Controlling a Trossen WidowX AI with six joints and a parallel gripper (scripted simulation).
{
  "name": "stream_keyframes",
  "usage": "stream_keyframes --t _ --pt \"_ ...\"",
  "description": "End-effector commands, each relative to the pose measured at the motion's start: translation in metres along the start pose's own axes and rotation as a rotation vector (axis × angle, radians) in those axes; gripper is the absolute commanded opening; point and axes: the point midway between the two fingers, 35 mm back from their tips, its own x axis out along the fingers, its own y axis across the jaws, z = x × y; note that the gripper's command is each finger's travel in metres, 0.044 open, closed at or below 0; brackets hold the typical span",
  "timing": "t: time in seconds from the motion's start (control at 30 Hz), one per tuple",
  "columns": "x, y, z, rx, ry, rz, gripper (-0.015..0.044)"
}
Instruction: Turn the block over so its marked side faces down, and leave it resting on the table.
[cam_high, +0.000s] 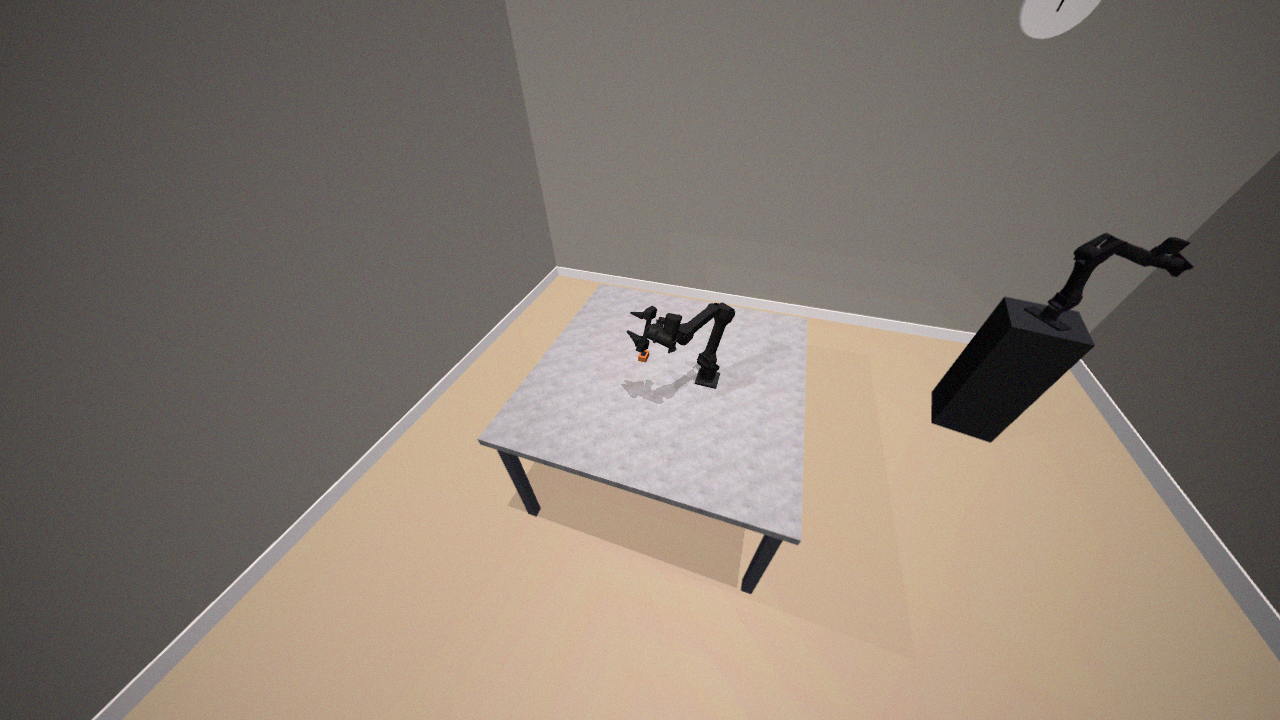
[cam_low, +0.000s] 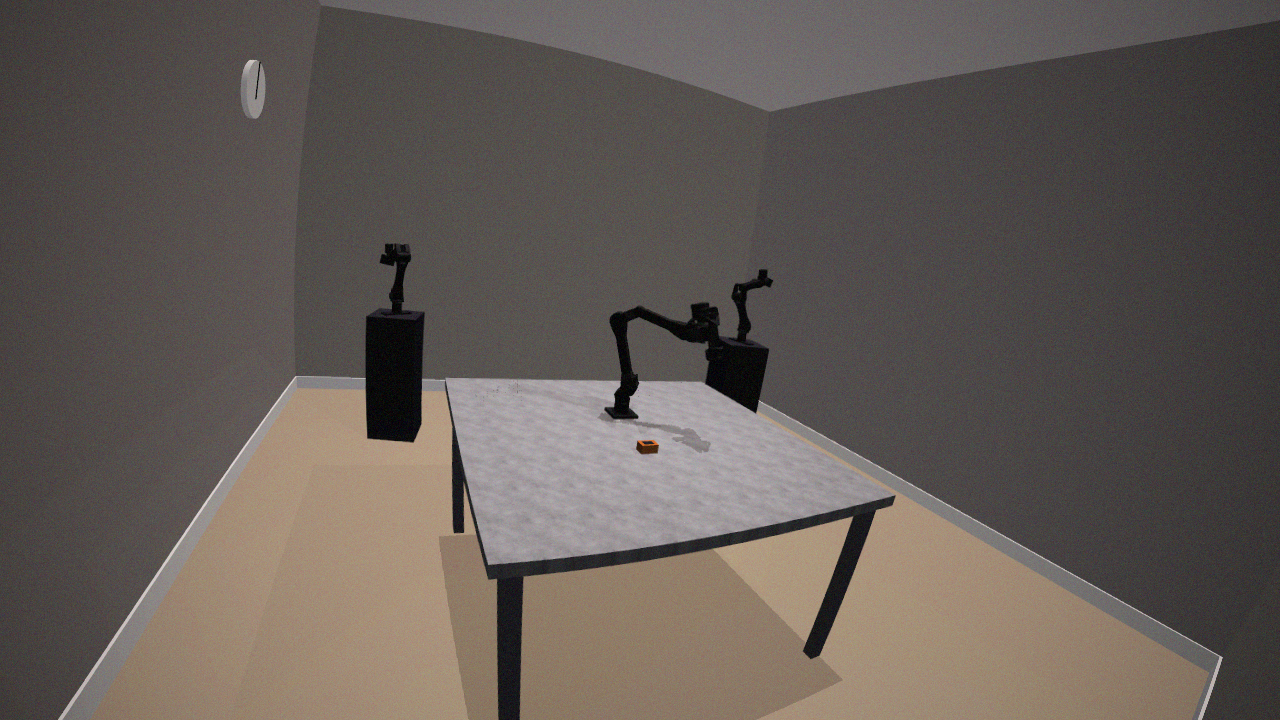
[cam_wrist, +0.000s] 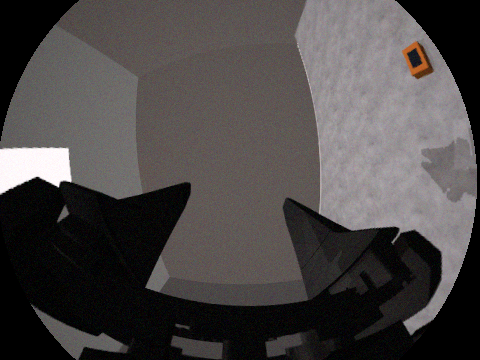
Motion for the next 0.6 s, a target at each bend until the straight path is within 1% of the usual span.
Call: stream_keyframes --t 0.0,0.03,0.17,0.33,0.57 --pt "0.002 -0.001 0.0 -0.021 0.0 -0.002 0.0426" --pt "0.008 -0.004 0.0 -0.084 0.001 -0.008 0.044" --pt "0.055 -0.034 0.008 -0.556 0.014 -0.099 0.044" --pt "0.108 -0.082 0.046 -1.104 0.078 -0.322 0.044" --pt "0.14 -0.13 0.111 -1.524 0.251 -0.646 0.044"
